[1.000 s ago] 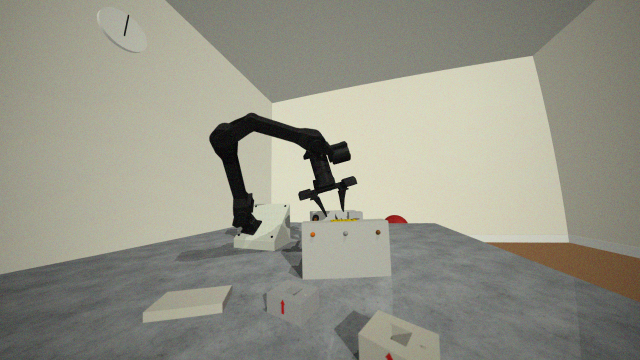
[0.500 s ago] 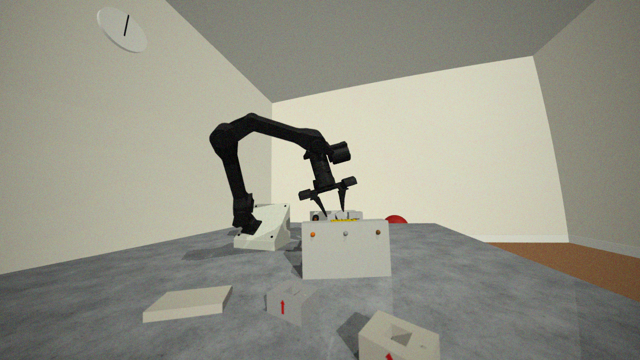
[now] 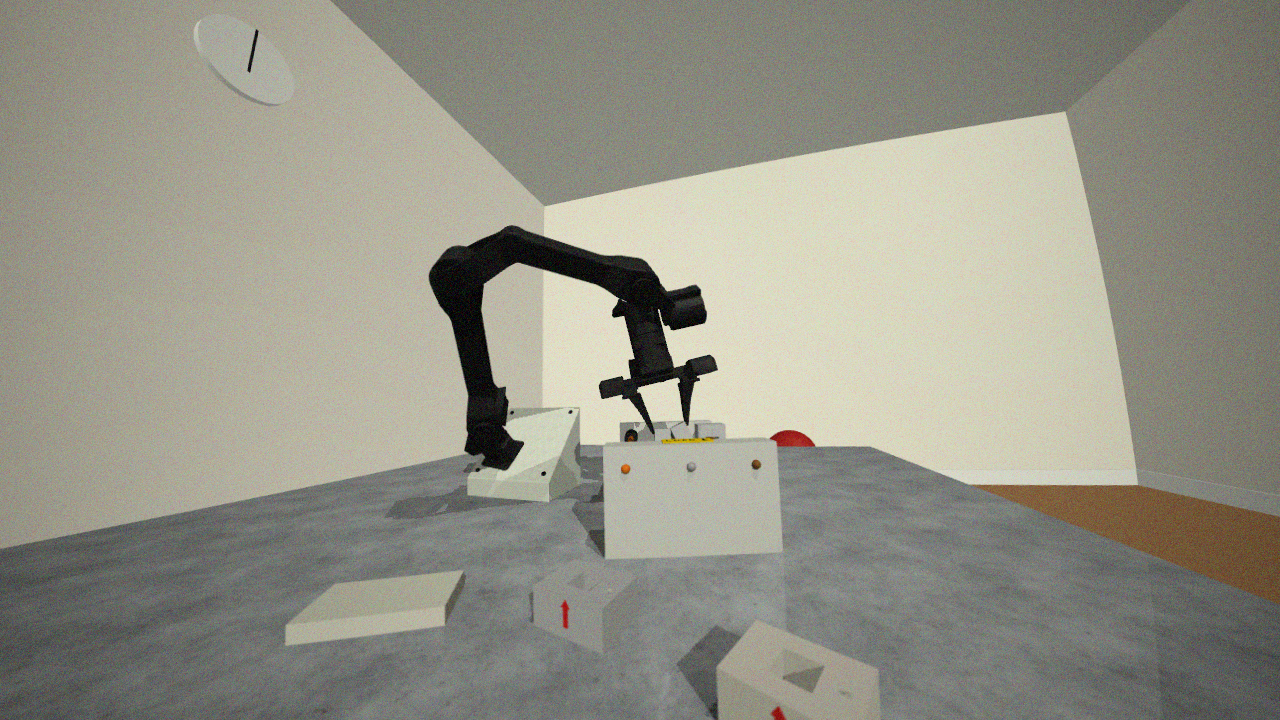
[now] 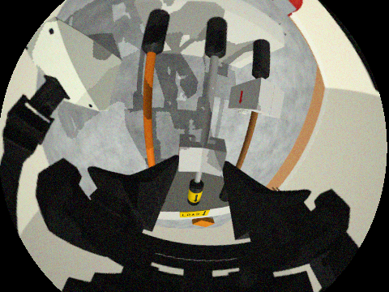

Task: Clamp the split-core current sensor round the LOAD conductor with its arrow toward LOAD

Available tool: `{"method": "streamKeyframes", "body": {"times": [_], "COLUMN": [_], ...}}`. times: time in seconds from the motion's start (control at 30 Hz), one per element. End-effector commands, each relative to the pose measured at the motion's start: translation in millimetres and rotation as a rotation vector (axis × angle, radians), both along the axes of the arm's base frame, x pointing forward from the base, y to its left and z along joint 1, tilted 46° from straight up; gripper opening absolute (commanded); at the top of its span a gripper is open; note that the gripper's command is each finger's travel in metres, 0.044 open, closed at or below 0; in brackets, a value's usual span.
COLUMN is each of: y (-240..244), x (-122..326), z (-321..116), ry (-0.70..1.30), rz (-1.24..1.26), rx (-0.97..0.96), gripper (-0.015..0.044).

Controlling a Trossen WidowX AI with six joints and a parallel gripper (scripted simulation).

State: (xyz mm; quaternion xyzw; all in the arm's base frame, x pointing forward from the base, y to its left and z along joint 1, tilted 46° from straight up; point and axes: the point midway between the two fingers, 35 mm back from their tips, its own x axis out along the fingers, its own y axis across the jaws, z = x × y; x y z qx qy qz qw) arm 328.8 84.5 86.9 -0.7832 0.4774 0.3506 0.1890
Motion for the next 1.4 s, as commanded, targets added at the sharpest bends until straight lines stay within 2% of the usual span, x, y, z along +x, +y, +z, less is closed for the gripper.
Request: {"method": "streamKeyframes", "body": {"times": [0.0, 0.43, 1.0, 1.27, 1.37], "y": [2, 4, 3, 1, -13], "x": [4, 13, 11, 11, 15], "z": [0, -3, -3, -4, -19], "ry": [0.026, 0.123, 0.101, 0.101, 0.091], "rz": [-0.036, -0.143, -0.11, -0.11, -0.107], "rx": [-0.01, -0.075, -0.062, -0.061, -0.058], "gripper": [0.0, 0.0, 0.044, 0.044, 0.044]}}
